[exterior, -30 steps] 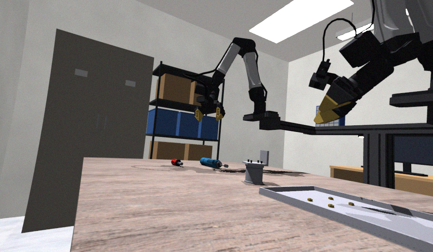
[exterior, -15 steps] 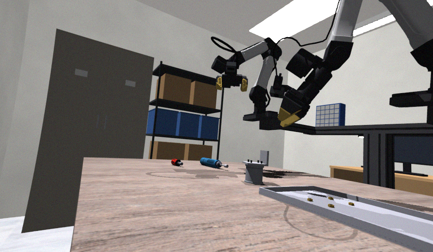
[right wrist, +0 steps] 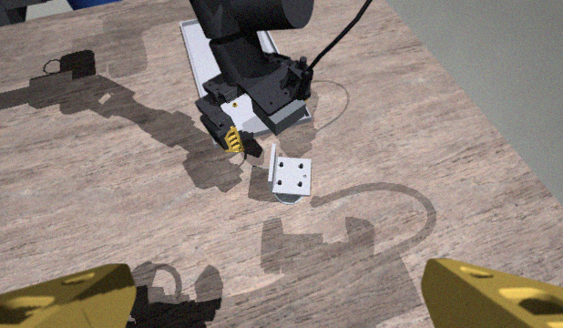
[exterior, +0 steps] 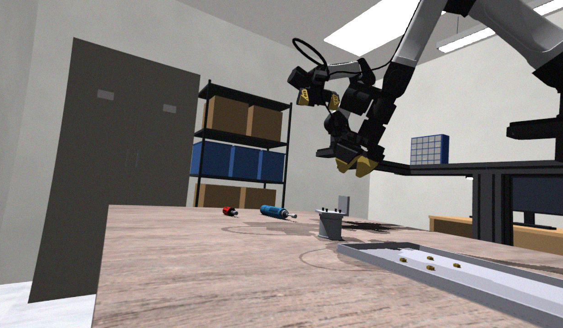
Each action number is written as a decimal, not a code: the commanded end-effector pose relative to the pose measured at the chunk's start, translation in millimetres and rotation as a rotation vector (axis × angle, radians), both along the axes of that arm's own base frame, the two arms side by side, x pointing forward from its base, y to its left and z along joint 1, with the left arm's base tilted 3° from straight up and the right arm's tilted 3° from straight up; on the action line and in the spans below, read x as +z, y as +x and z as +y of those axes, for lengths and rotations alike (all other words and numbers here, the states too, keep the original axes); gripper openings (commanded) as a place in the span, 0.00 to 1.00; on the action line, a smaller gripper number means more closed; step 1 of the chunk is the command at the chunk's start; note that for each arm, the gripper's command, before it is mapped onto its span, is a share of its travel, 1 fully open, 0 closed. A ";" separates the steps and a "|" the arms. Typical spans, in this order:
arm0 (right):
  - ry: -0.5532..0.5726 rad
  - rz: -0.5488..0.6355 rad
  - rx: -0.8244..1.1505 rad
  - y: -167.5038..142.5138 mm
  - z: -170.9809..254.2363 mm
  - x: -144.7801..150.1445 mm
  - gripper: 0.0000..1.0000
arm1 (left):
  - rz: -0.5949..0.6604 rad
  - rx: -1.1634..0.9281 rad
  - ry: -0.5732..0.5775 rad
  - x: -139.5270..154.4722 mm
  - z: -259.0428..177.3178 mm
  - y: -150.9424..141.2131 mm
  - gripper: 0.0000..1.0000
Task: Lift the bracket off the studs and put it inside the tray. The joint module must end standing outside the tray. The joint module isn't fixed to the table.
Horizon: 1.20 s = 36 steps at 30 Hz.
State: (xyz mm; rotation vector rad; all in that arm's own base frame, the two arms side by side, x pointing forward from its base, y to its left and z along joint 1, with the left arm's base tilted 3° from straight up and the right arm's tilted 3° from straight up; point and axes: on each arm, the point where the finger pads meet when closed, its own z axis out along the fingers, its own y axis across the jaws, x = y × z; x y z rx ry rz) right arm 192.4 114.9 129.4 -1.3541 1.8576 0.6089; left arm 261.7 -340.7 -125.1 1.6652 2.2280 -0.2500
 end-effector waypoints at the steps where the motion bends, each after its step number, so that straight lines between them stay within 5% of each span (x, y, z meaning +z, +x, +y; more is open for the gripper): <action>1: 0.006 -0.004 0.024 -4.7 3.6 3.3 1.00 | 0.059 -0.256 0.068 -16.2 2.0 -5.3 1.00; 7: 0.007 -0.002 0.022 -4.7 3.6 3.3 1.00 | 0.063 -0.522 0.045 -26.7 2.3 3.0 0.33; 8: 0.007 -0.002 0.022 -4.7 3.6 3.3 1.00 | 0.062 -0.572 0.036 -28.7 2.7 4.9 0.30; 30: 0.007 -0.002 0.022 -4.7 3.6 3.3 1.00 | 0.060 -0.763 -0.001 -71.7 -12.6 0.4 0.30; 36: 0.007 -0.002 0.022 -4.7 3.6 3.3 1.00 | 0.059 -0.757 -0.002 -88.7 -24.6 1.7 0.22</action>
